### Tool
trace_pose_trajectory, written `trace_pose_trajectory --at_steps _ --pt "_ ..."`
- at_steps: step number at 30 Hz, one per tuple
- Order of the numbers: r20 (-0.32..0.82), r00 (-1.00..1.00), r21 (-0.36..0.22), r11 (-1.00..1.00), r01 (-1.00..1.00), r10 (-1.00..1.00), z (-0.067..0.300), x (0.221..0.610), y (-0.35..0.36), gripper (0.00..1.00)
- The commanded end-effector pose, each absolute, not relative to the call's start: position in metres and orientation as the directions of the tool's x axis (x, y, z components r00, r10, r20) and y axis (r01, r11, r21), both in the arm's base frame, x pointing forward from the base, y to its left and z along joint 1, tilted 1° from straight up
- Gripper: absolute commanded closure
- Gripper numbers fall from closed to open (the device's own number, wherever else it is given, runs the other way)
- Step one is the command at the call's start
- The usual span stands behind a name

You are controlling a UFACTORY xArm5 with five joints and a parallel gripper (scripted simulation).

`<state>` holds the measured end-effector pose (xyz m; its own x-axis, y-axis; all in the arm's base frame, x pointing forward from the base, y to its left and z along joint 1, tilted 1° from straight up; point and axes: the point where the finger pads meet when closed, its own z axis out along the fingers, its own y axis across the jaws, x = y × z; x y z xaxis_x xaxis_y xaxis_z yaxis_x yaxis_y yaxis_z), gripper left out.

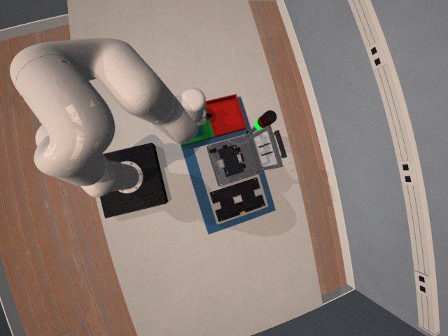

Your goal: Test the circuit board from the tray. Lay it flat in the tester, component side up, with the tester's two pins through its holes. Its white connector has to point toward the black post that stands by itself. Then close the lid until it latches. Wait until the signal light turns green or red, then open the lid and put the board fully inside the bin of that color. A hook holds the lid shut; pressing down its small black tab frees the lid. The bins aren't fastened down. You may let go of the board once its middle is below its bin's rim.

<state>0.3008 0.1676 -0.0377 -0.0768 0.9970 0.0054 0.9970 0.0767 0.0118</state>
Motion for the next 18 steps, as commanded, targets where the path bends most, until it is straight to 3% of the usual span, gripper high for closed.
trace_pose_trajectory --at_steps 1,18 --pt "0.007 -0.077 0.014 0.077 0.997 0.997 -0.037 0.3019 0.1682 0.21" --pt "0.007 -0.077 0.014 0.077 0.997 0.997 -0.0385 0.3019 0.1682 0.21"
